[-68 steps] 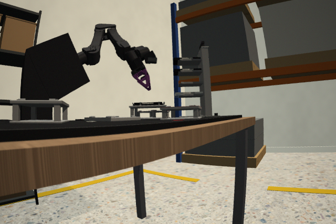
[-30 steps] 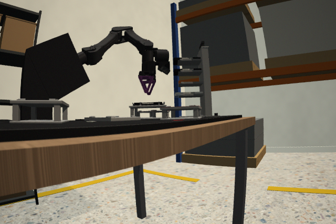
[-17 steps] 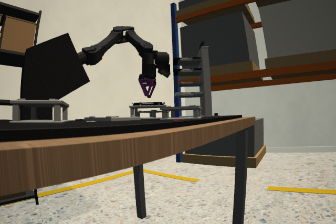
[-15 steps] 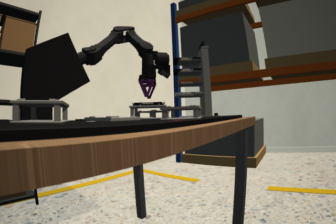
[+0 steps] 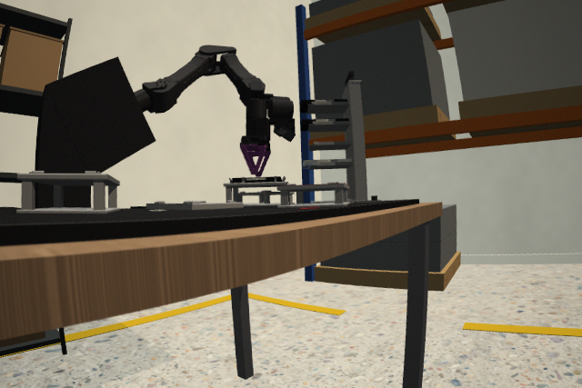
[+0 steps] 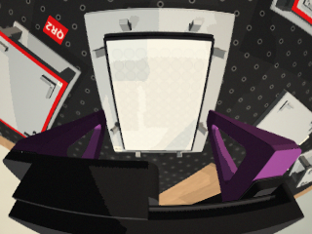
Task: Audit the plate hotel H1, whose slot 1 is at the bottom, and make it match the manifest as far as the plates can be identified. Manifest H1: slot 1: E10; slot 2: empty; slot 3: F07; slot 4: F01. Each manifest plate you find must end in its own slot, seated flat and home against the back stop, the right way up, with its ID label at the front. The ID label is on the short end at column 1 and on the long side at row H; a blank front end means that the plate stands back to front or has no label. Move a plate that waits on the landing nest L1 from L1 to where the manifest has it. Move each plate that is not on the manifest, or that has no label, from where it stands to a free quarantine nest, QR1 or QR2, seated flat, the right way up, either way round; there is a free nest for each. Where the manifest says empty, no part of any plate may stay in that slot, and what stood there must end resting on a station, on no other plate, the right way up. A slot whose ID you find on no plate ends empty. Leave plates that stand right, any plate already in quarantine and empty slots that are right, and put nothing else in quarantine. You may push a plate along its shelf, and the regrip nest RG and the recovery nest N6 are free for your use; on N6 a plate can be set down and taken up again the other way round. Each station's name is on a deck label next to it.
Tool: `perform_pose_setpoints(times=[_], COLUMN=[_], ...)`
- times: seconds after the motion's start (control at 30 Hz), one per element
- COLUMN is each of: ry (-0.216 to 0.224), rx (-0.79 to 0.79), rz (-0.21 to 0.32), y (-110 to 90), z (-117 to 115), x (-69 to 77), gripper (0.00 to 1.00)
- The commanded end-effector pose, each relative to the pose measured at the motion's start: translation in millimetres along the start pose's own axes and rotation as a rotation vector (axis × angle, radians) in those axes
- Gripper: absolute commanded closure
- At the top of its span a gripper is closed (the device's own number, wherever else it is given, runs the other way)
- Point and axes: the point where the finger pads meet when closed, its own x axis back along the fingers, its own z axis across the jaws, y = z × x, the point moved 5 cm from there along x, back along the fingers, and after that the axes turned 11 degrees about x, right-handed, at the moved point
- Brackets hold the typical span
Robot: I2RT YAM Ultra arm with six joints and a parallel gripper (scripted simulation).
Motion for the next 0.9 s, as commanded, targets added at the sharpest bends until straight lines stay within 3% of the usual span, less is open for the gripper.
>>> perform_pose_setpoints(times=[0.0,0.37,0.63,0.67,0.87], ry=[-0.01,-0.01,-0.01,-0.01,-0.01], rx=[0.007,0.007,0.007,0.007,0.007], rz=[-0.021,-0.021,-0.021,-0.021,-0.021], y=[4.2,4.5,4.6,4.5,4.5], z=[-1.4,-1.6,-1.6,-1.6,-1.6], x=[-1.5,-16.1,-18.2,-18.2,-18.2], gripper=[0.0,0.0,0.0,0.14,0.14])
